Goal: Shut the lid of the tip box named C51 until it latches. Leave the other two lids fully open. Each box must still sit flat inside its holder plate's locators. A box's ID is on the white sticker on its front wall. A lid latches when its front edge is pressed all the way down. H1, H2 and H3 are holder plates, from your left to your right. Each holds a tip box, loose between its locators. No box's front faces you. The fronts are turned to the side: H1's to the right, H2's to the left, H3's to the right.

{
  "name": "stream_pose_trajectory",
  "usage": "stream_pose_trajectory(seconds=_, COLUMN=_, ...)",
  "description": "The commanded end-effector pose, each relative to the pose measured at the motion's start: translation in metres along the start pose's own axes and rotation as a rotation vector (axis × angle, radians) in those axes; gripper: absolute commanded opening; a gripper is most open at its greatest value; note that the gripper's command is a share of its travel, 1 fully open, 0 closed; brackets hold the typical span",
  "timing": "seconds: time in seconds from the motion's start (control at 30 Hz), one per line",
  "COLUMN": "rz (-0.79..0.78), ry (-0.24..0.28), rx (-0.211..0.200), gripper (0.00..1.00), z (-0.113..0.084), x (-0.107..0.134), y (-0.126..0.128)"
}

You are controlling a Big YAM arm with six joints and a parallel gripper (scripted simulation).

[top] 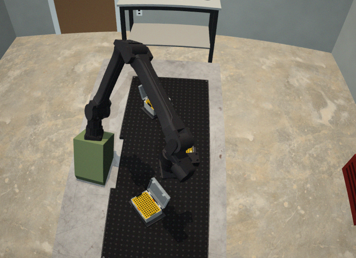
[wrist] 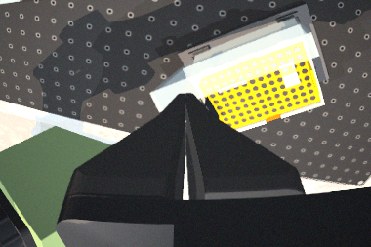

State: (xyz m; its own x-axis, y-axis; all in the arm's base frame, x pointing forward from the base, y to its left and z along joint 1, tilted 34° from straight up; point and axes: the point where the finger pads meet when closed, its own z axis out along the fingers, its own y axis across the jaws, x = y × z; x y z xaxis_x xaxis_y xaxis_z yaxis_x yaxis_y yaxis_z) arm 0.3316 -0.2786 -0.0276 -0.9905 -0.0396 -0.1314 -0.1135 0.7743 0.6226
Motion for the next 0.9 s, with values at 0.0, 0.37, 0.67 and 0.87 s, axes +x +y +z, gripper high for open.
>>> stream_pose_trajectory(seconds=0.0, rz=-0.2, ry=-0.018, rx=0.063, gripper=0.0, z=-0.011, x=-0.012, y=0.002)
stream_pose_trajectory(seconds=0.37, rz=-0.49, ry=-0.027, rx=0.142, gripper=0.0, z=-0.011, x=-0.013, y=0.002)
stream_pose_trajectory(seconds=0.67, rz=-0.509, ry=-0.02, rx=0.118, gripper=0.0, z=0.019, x=-0.009, y=-0.004)
stream_pose_trajectory(seconds=0.87, rz=-0.487, ry=-0.021, rx=0.117, gripper=0.0, z=0.038, x=-0.01, y=-0.006)
